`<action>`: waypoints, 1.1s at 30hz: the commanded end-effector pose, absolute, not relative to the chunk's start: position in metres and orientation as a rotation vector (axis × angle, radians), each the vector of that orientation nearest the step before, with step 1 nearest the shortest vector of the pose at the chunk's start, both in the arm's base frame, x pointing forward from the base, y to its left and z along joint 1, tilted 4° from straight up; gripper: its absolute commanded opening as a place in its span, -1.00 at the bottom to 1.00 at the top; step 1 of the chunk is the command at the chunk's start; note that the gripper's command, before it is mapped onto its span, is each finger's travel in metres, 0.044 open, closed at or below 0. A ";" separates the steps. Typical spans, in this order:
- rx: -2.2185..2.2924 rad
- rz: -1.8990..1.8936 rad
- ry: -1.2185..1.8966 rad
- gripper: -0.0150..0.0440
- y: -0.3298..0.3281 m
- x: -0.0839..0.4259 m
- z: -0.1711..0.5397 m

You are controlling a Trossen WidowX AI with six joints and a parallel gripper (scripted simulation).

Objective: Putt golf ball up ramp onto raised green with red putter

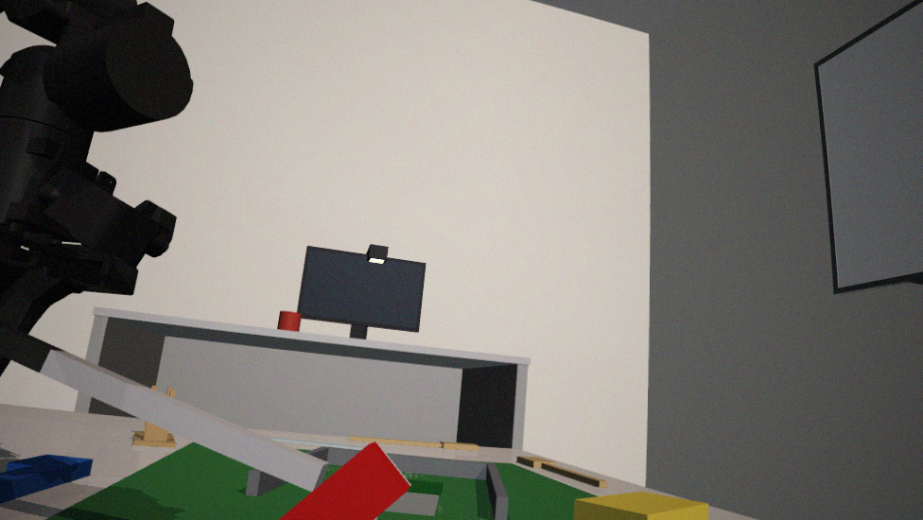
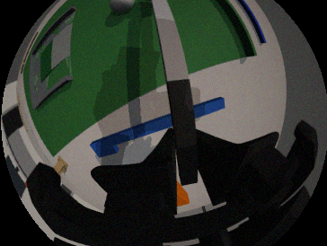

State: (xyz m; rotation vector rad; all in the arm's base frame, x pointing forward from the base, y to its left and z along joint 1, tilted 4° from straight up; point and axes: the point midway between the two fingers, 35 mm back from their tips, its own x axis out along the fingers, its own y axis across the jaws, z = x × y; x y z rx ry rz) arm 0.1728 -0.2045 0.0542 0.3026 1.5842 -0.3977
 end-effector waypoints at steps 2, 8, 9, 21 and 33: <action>0.303 -0.398 1.585 -0.49 -0.204 0.173 0.054; 0.303 -0.398 1.585 -0.49 -0.204 0.173 0.054; 0.303 -0.398 1.585 -0.49 -0.204 0.173 0.054; 0.298 -0.394 1.592 -0.49 -0.231 0.159 0.052; 0.306 -0.392 1.596 -0.49 -0.228 0.158 0.051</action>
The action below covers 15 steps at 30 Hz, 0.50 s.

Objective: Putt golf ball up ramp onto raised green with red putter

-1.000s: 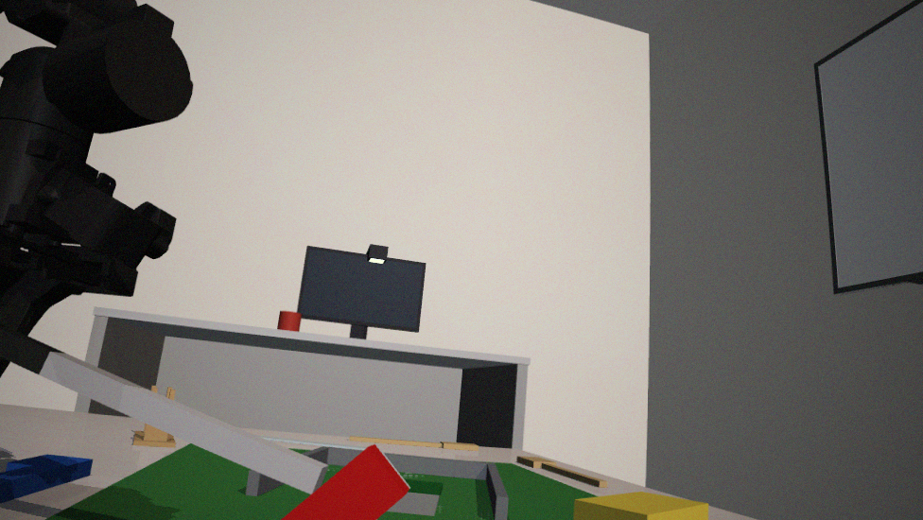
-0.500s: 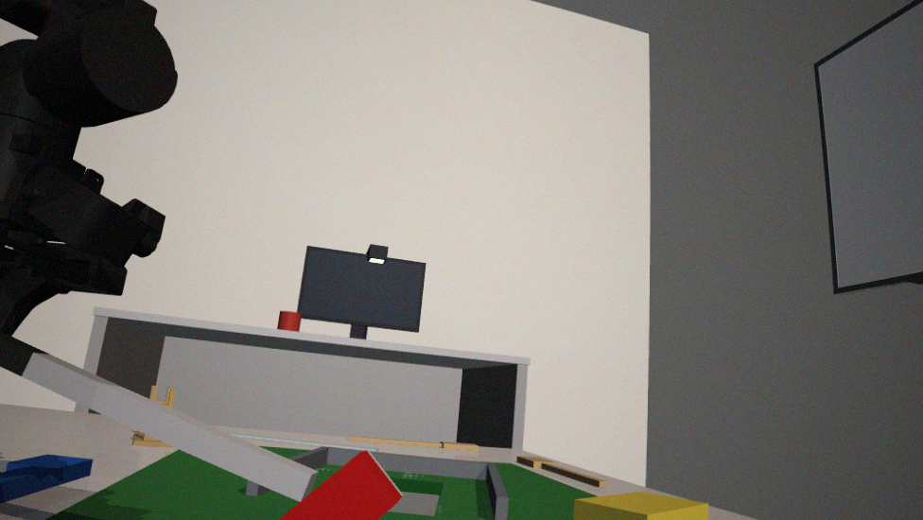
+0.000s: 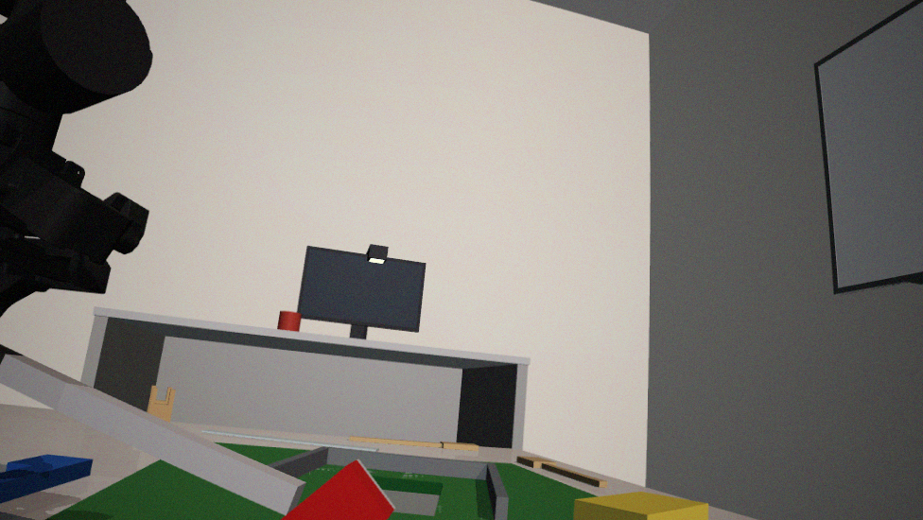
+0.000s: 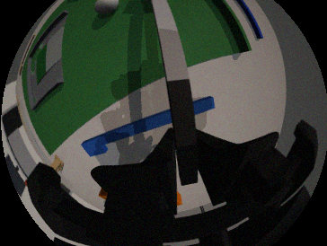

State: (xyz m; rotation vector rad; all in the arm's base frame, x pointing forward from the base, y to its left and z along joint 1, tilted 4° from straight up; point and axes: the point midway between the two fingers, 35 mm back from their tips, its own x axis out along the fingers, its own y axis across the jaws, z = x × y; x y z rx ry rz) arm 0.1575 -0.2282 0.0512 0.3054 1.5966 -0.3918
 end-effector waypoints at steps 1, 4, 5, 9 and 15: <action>0.306 -0.392 1.596 -0.49 -0.226 0.159 0.051; 0.306 -0.390 1.593 -0.49 -0.202 0.178 0.050; 0.306 -0.389 1.592 -0.49 -0.191 0.185 0.049; 0.307 -0.386 1.590 -0.49 -0.145 0.206 0.046; 0.307 -0.384 1.590 -0.49 -0.105 0.217 0.044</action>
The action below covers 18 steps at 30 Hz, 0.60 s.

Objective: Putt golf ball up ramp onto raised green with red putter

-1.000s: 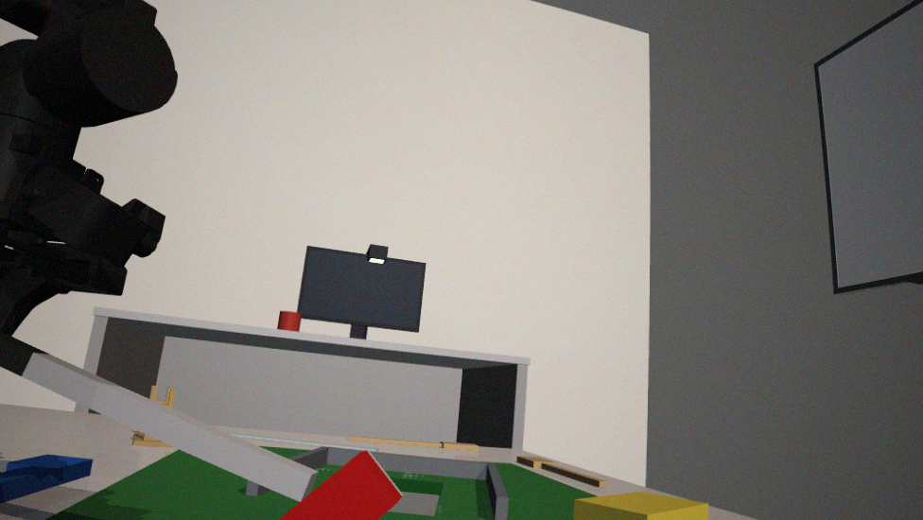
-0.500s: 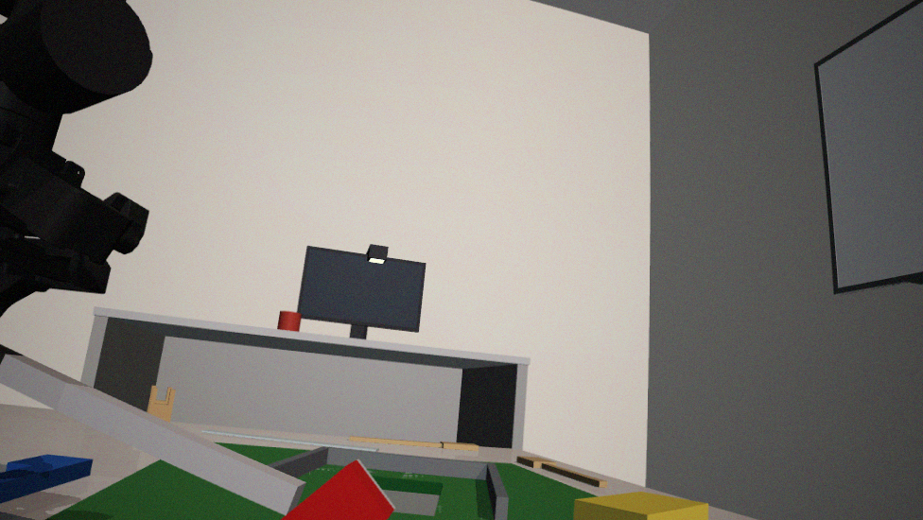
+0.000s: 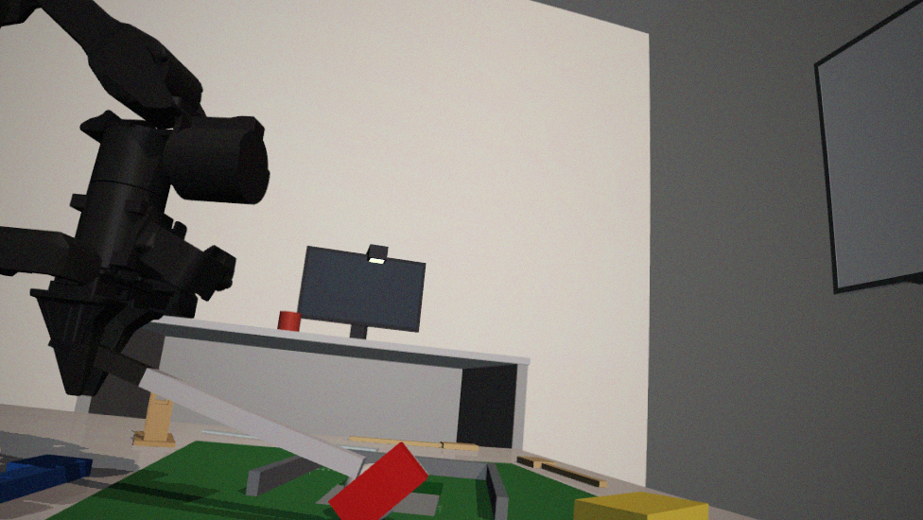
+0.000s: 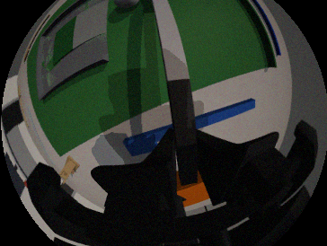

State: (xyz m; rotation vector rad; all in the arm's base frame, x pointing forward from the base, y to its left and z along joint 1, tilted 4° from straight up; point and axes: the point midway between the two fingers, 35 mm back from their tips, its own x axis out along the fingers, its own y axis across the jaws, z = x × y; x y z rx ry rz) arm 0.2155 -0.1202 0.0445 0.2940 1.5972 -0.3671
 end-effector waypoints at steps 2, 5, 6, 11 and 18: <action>0.307 -0.384 1.590 -0.49 -0.105 0.217 0.044; 0.307 -0.384 1.589 -0.49 -0.105 0.217 0.049; 0.307 -0.384 1.589 -0.49 -0.105 0.218 0.052; 0.307 -0.384 1.589 -0.49 -0.104 0.220 0.075; 0.307 -0.384 1.589 -0.49 -0.103 0.220 0.104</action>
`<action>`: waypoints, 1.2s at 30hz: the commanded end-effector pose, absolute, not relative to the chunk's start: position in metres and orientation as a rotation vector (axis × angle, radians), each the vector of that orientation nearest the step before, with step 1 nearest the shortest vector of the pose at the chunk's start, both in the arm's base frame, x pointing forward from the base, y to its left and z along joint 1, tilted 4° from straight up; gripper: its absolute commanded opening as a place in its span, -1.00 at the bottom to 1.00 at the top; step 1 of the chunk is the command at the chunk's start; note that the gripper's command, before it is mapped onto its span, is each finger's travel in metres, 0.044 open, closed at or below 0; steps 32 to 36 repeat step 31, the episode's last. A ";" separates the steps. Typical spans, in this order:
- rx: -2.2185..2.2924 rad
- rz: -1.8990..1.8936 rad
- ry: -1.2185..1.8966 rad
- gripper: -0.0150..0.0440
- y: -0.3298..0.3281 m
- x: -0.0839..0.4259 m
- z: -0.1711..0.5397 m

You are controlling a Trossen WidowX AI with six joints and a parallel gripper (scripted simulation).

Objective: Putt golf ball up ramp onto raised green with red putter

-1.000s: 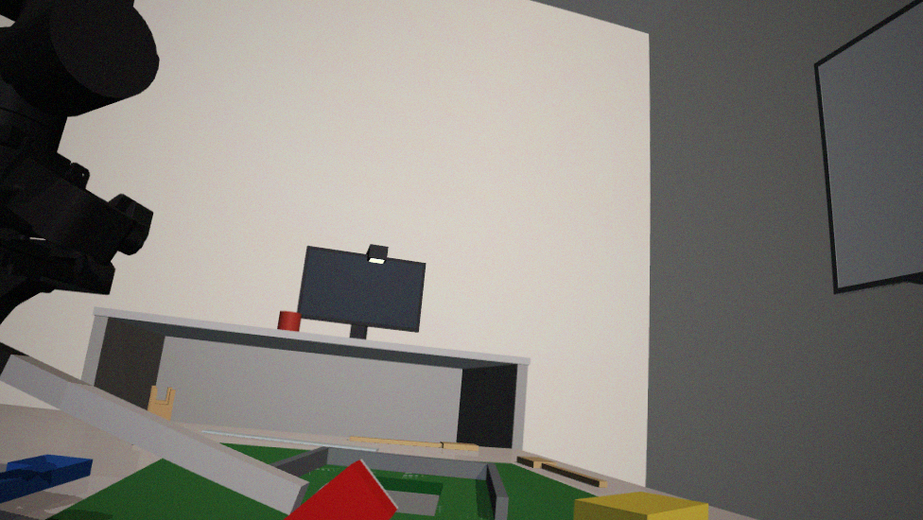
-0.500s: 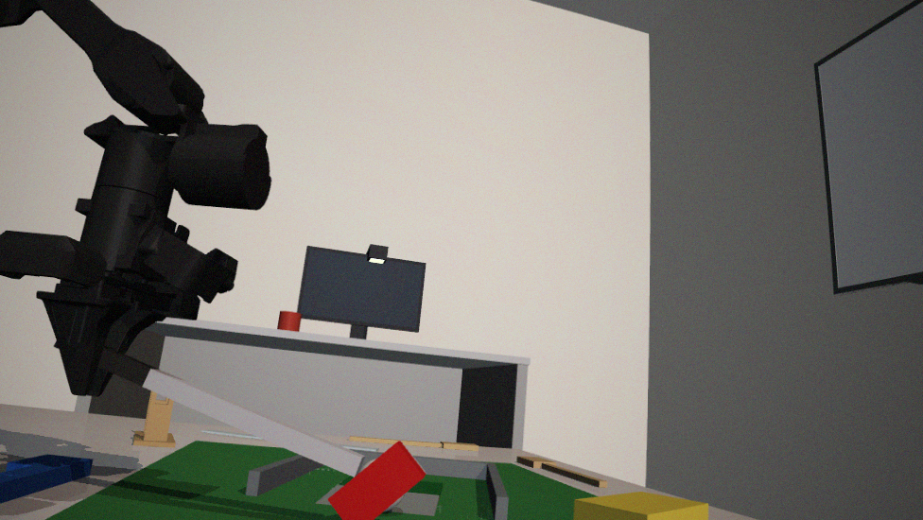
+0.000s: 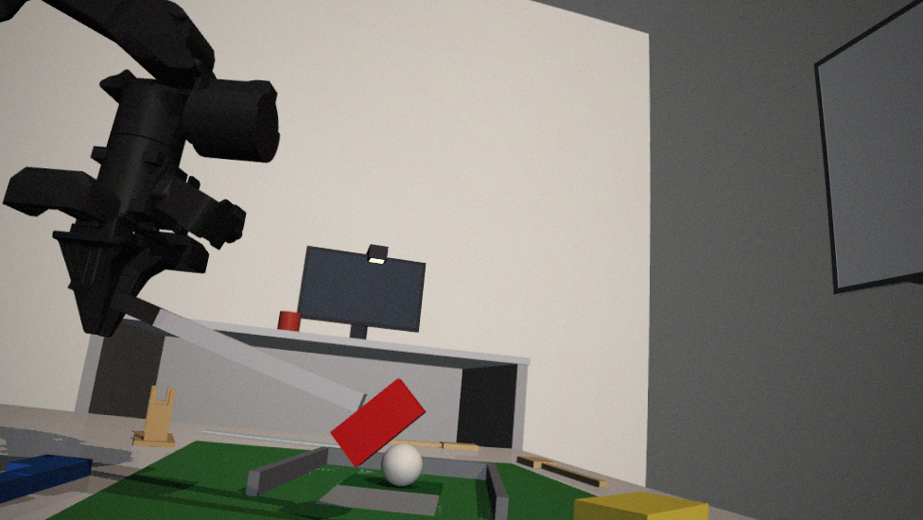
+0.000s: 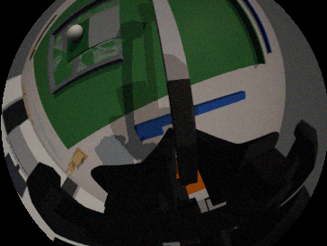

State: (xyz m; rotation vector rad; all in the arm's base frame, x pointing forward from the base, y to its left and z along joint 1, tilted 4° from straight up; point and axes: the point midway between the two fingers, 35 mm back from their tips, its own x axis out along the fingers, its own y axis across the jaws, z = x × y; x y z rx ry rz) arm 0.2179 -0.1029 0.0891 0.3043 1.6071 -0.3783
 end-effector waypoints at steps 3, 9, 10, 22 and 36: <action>0.303 -0.379 1.602 -0.49 -0.103 0.219 0.095; 0.303 -0.379 1.602 -0.49 -0.103 0.219 0.095; 0.303 -0.379 1.602 -0.49 -0.103 0.219 0.095; 0.303 -0.379 1.602 -0.49 -0.103 0.219 0.095; 0.303 -0.379 1.602 -0.49 -0.103 0.219 0.095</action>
